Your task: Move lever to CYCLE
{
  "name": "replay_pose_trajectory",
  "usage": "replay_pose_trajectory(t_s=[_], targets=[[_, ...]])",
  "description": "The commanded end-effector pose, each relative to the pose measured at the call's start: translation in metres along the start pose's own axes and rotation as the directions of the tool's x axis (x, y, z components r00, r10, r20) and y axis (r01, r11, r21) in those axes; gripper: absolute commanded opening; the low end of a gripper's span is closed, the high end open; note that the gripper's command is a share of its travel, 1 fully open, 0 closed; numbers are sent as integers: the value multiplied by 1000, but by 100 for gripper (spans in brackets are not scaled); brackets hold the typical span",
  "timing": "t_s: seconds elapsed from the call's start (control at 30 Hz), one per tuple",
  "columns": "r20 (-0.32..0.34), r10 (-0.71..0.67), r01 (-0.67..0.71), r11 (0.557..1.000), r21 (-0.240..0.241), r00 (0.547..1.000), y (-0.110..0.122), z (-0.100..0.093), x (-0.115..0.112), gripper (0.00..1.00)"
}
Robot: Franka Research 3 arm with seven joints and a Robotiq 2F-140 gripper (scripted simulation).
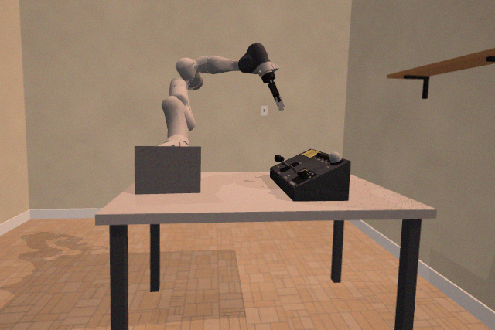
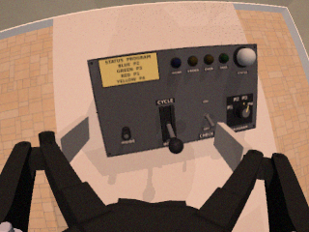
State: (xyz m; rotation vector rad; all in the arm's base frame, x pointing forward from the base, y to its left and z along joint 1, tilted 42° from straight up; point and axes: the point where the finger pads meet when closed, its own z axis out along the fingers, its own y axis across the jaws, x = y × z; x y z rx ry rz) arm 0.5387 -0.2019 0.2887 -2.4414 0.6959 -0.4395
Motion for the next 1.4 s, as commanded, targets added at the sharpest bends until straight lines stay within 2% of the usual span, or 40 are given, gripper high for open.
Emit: replay_pose_trajectory(t_s=[0.0, 0.17, 0.2, 0.33, 0.47, 0.53, 0.67, 0.8, 1.37], targets=[[-90, -259, 261, 965, 21, 962, 23, 6, 14, 100], [-152, -268, 277, 960, 41, 951, 102, 40, -8, 100], [-152, -266, 275, 960, 42, 952, 102, 40, -8, 100], [-170, -264, 274, 961, 36, 949, 154, 68, -37, 100], [-171, -273, 281, 960, 19, 947, 191, 92, -67, 100], [-171, -273, 281, 960, 19, 947, 191, 92, -67, 100], [-164, -294, 298, 955, 0, 942, 215, 107, -90, 100], [-156, -293, 296, 955, -7, 943, 228, 116, -104, 100], [-152, -293, 295, 955, -10, 944, 232, 119, -110, 100]])
